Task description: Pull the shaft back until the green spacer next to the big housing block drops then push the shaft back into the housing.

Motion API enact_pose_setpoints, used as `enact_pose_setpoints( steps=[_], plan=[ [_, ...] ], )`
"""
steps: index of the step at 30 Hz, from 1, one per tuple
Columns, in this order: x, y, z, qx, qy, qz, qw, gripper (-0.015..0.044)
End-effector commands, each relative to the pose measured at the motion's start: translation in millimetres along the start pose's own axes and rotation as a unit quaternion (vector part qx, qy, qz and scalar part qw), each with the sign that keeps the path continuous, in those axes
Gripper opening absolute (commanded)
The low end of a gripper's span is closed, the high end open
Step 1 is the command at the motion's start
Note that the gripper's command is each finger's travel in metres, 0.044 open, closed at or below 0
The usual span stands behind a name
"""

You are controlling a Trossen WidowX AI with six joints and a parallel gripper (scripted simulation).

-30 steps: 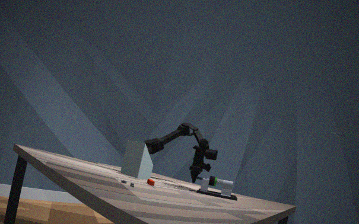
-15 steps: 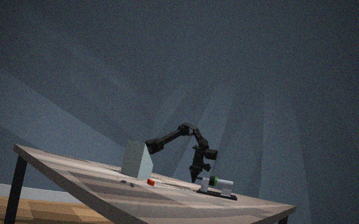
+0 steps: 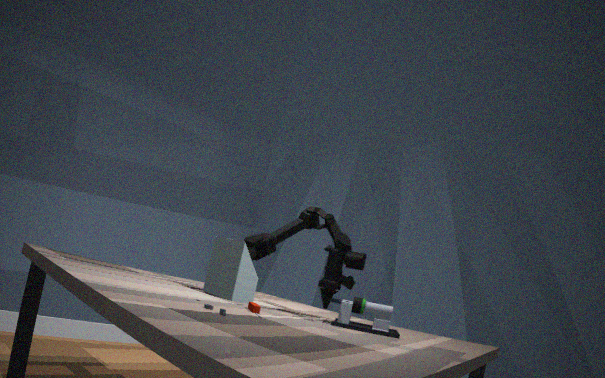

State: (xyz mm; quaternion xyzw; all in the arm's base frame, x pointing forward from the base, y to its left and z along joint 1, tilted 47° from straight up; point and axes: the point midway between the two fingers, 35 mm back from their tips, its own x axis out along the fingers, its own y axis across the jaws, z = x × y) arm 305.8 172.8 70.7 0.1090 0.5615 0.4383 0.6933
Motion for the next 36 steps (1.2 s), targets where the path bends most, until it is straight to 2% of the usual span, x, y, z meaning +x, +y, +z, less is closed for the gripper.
enact_pose_setpoints(
  steps=[1, 36],
  plan=[
    [0.2, 0.3, -1.6, 0.0, 0.001, 0.001, 1.0, 0.0],
    [0.2, 0.2, -4.6, 0.0, 0.001, 0.001, 1.0, 0.0]
  ],
)
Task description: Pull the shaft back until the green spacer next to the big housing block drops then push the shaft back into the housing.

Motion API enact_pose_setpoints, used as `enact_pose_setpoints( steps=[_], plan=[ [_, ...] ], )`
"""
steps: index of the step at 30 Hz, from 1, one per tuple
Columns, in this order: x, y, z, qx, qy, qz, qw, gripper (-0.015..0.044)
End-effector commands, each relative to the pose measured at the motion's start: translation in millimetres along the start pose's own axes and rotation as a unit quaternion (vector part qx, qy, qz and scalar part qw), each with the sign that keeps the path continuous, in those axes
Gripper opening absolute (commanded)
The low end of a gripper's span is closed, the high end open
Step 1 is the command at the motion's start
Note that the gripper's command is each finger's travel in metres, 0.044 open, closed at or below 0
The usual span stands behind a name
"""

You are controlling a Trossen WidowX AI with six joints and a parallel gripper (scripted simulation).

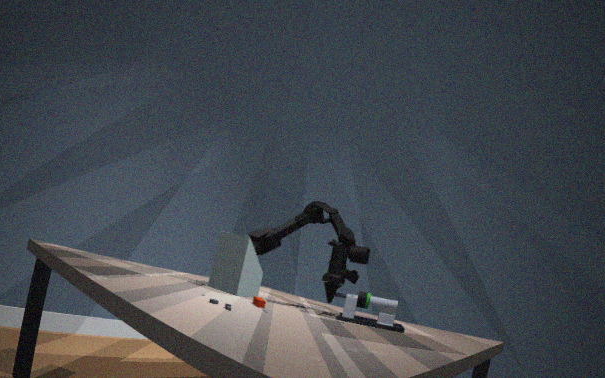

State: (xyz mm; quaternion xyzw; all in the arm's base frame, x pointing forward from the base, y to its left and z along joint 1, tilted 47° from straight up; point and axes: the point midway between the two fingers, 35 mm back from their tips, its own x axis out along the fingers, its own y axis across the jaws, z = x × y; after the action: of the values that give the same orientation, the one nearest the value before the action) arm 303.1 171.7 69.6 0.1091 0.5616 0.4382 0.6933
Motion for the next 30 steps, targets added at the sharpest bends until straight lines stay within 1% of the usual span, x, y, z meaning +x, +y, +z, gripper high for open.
enact_pose_setpoints(
  steps=[1, 30],
  plan=[
    [0.2, 0.3, -1.6, 0.0, 0.001, 0.001, 1.0, 0.0],
    [0.2, 0.3, -4.1, 0.0, 0.001, 0.001, 1.0, 0.0]
  ],
)
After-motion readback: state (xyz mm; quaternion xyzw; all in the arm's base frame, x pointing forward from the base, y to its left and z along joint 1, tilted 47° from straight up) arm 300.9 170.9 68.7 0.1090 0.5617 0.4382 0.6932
